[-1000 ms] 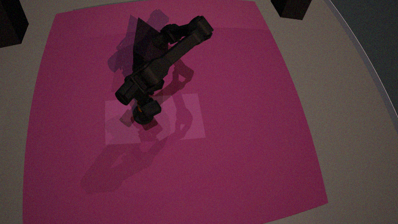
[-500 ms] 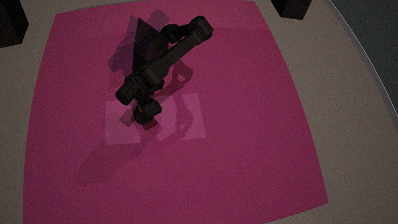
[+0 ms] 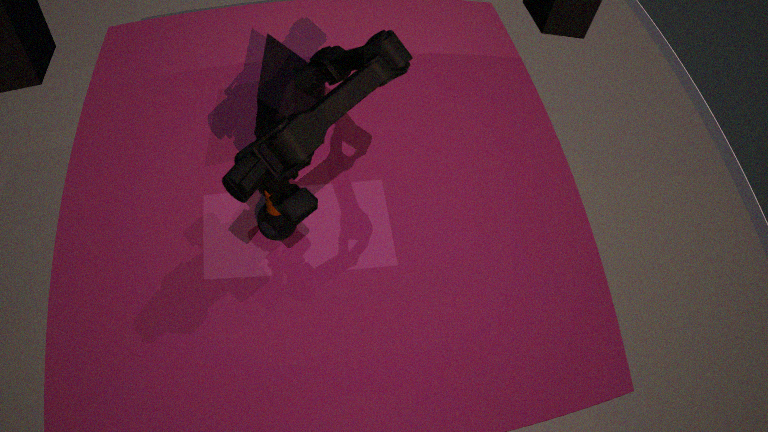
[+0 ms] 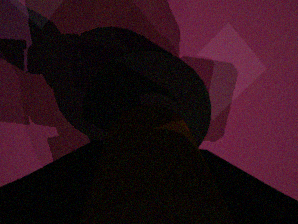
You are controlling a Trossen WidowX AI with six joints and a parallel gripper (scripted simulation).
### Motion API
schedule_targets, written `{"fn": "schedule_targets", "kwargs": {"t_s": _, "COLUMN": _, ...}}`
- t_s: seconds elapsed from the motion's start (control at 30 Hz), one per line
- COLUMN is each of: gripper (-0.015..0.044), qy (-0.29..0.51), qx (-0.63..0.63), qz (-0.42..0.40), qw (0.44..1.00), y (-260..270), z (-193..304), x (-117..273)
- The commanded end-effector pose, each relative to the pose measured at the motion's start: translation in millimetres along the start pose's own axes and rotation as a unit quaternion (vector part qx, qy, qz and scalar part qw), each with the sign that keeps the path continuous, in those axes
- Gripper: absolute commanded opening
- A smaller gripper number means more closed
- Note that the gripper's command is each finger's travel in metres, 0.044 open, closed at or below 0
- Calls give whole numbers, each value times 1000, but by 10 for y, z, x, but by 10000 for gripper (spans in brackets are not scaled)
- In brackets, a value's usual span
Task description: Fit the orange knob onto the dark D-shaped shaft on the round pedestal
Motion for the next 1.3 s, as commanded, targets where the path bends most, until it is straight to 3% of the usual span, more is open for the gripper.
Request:
{"fn": "schedule_targets", "kwargs": {"t_s": 0.0, "gripper": 0, "qy": 1, "qx": 7, "qz": 0, "qw": 1000, "y": -7, "z": 9, "x": 2}}
{"fn": "schedule_targets", "kwargs": {"t_s": 0.87, "gripper": 0, "qy": 1, "qx": 2, "qz": 0, "qw": 1000, "y": -14, "z": 4, "x": 29}}
{"fn": "schedule_targets", "kwargs": {"t_s": 1.0, "gripper": 0, "qy": 1, "qx": -58, "qz": 0, "qw": 998, "y": -12, "z": 7, "x": 27}}
{"fn": "schedule_targets", "kwargs": {"t_s": 1.27, "gripper": 0, "qy": 1, "qx": -297, "qz": 0, "qw": 955, "y": 1, "z": 5, "x": -3}}
Point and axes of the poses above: the point midway between the two fingers, 35 mm back from their tips, its own x axis back along the fingers, its own y axis across the jaws, z = x × y, the point moved 9 cm from there along x, back along the fingers, and after that the axes turned 10 degrees about x, right-handed, at the moved point
